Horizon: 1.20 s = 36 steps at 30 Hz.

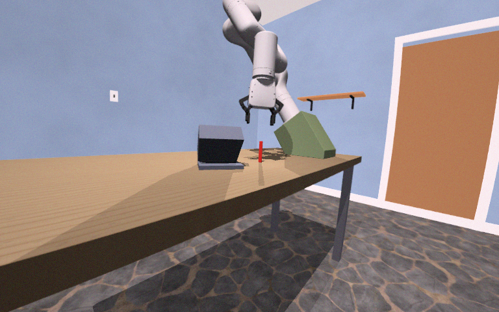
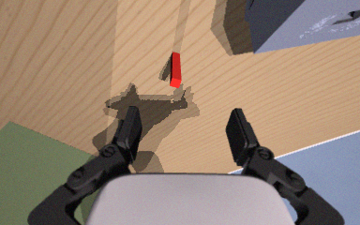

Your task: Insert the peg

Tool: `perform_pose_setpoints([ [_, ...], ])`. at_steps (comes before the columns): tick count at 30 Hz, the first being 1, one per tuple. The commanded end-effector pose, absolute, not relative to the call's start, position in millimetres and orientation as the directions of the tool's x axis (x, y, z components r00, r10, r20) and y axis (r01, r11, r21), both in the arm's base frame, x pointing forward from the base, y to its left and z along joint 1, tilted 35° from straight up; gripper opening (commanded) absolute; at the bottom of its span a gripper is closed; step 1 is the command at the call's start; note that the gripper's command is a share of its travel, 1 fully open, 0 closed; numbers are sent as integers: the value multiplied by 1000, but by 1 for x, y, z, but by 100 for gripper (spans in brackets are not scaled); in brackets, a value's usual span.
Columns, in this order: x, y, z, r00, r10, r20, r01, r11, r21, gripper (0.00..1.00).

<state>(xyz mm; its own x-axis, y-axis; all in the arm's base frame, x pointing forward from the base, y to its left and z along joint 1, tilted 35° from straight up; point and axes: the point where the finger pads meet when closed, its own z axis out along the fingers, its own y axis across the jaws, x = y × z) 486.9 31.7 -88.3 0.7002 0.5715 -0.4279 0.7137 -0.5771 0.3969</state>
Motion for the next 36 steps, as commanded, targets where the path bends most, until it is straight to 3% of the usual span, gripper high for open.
perform_pose_setpoints([
  [1, 486, 30, -94, 757, 522, -393, 653, -627, 425, 100],
  [10, 480, 23, -108, 864, 394, -315, 503, -721, 477, 100],
  [36, 478, 6, -134, 865, 391, -313, 499, -723, 478, 100],
])
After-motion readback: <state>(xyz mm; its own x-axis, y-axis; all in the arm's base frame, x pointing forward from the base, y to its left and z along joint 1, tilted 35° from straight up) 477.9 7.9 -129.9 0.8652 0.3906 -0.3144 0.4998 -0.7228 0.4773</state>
